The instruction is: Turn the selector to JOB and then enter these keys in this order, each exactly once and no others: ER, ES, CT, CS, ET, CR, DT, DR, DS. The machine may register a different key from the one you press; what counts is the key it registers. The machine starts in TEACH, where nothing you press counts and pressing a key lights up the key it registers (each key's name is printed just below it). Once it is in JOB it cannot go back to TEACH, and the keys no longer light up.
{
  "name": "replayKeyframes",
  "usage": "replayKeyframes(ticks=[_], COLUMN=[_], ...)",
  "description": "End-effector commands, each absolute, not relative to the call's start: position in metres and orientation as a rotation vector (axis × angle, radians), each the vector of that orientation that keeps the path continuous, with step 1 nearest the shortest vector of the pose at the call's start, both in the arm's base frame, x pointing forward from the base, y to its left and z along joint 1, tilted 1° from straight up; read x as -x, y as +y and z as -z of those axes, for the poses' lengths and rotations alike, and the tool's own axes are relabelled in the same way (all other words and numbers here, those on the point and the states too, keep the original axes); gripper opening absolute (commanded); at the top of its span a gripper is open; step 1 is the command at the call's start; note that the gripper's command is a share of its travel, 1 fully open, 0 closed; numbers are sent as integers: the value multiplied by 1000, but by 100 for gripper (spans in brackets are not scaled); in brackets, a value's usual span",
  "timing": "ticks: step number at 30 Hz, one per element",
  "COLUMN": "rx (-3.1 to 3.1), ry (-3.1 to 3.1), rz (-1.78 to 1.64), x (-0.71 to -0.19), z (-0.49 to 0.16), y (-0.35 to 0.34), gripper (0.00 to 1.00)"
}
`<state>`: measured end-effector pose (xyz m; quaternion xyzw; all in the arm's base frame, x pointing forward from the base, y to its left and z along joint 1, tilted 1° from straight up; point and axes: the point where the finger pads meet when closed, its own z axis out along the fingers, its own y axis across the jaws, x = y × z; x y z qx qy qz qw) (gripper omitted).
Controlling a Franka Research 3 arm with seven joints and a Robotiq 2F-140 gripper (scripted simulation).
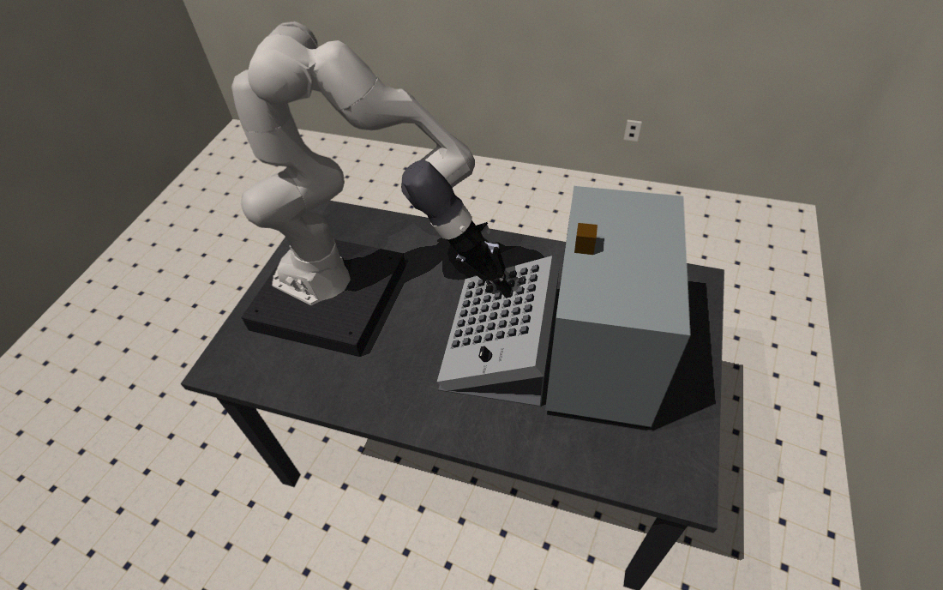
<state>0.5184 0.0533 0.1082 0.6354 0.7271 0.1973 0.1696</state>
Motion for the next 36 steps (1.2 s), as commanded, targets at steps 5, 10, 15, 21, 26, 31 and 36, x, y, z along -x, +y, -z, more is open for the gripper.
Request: replayKeyframes(ticks=[5, 10, 15, 21, 26, 31, 36], rx=[-1799, -1799, -1799, -1799, -1799, -1799, -1799], ry=[2066, 2066, 2066, 2066, 2066, 2066, 2066], rz=[-561, -561, -561, -561, -561, -561, -561], x=[-520, -520, -520, -520, -520, -519, -517], z=[-109, -109, -109, -109, -109, -110, -114], y=[52, 52, 52, 52, 52, 52, 52], gripper=[10, 10, 10, 10, 10, 10, 10])
